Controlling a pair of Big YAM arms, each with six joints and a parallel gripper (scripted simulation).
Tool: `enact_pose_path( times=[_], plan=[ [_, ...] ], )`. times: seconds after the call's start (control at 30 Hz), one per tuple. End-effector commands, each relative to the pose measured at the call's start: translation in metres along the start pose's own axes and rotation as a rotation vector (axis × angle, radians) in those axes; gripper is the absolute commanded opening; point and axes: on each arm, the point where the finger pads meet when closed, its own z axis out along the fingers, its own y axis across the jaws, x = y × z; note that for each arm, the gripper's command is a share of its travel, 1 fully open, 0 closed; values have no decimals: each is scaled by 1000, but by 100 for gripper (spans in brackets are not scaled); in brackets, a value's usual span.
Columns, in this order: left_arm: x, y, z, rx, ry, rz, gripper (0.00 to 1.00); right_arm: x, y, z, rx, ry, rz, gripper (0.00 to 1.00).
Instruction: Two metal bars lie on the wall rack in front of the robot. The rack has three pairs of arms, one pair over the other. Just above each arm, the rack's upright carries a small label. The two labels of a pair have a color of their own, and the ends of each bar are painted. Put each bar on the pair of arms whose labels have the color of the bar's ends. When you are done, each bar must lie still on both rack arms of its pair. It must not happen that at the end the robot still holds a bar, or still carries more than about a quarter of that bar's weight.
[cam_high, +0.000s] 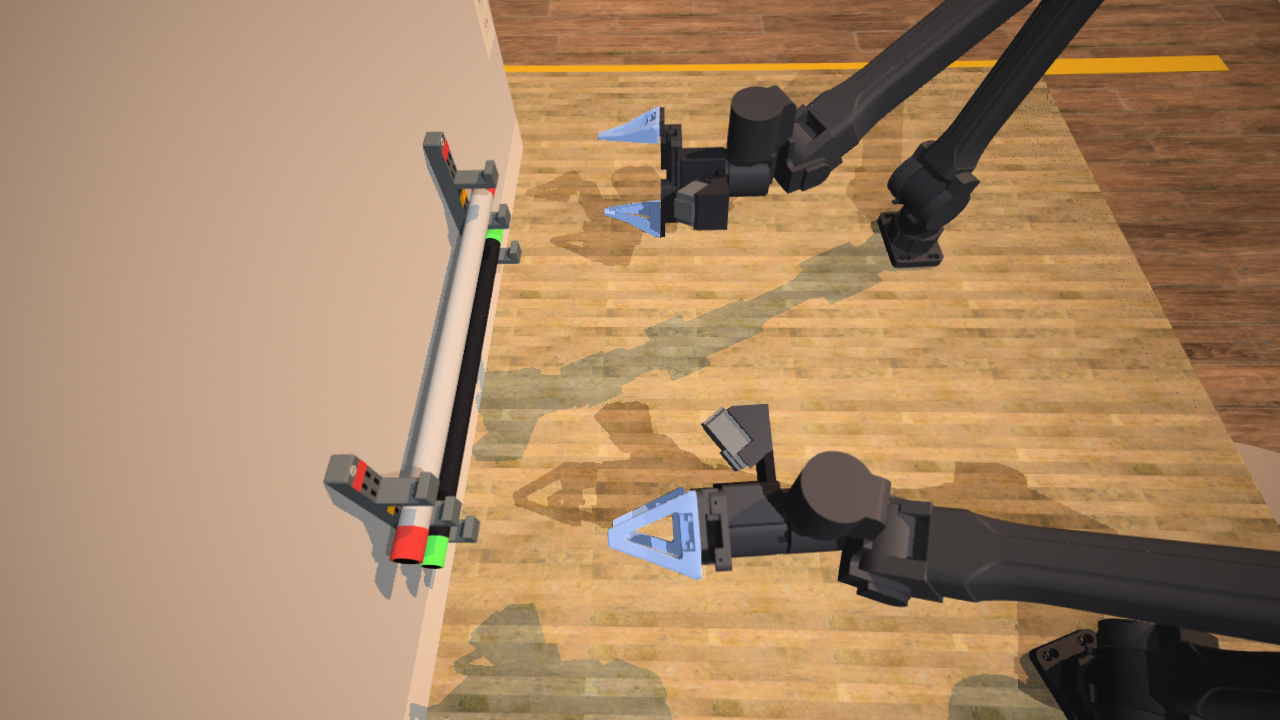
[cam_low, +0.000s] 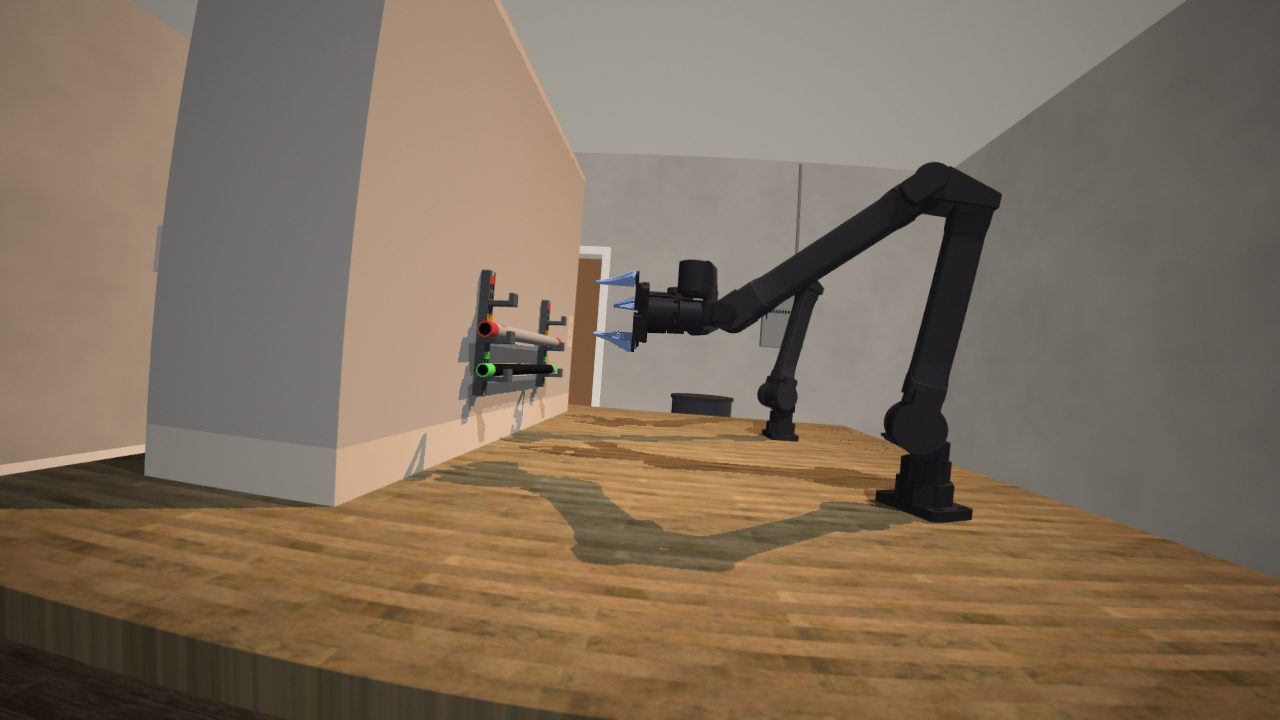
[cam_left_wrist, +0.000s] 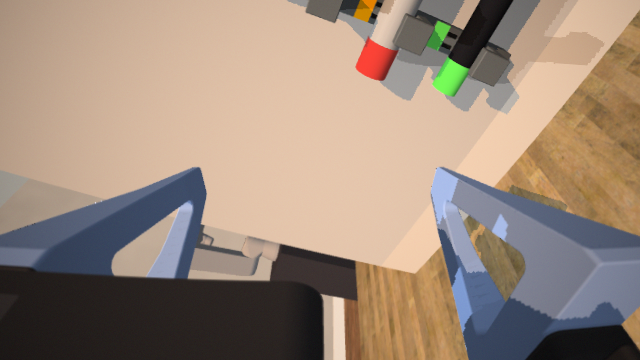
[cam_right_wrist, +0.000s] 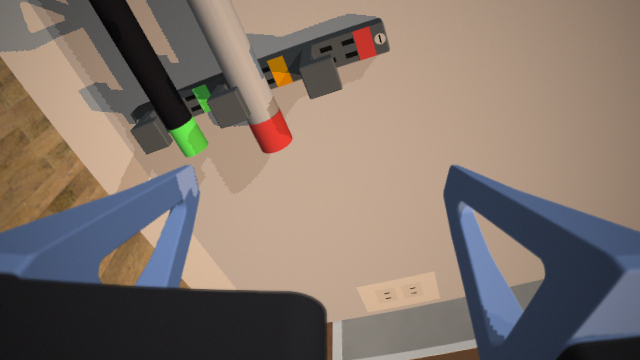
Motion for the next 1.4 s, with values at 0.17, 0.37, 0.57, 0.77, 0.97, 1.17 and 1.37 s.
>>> enact_pose_path(
  times=[0.17,0.37,0.57,0.77,0.97,1.17,1.37],
  plan=[
    [-36,-8,11,-21,-44,120,100,-13,21,1,14,-13,-127,100],
    [-46,-19,13,-13,-52,170,100,-16,29,1,16,-12,-177,100],
    [-61,-36,17,-2,-64,242,100,-21,43,1,20,-9,-250,100],
    [-75,-52,20,10,-76,315,100,-26,56,1,23,-7,-323,100],
    [-78,-55,21,12,-78,327,100,-27,58,1,24,-7,-335,100],
    [-78,-55,21,12,-78,327,100,-27,58,1,24,-7,-335,100],
    [-78,-55,21,12,-78,327,100,-27,58,0,24,-7,-335,100]
  ],
)
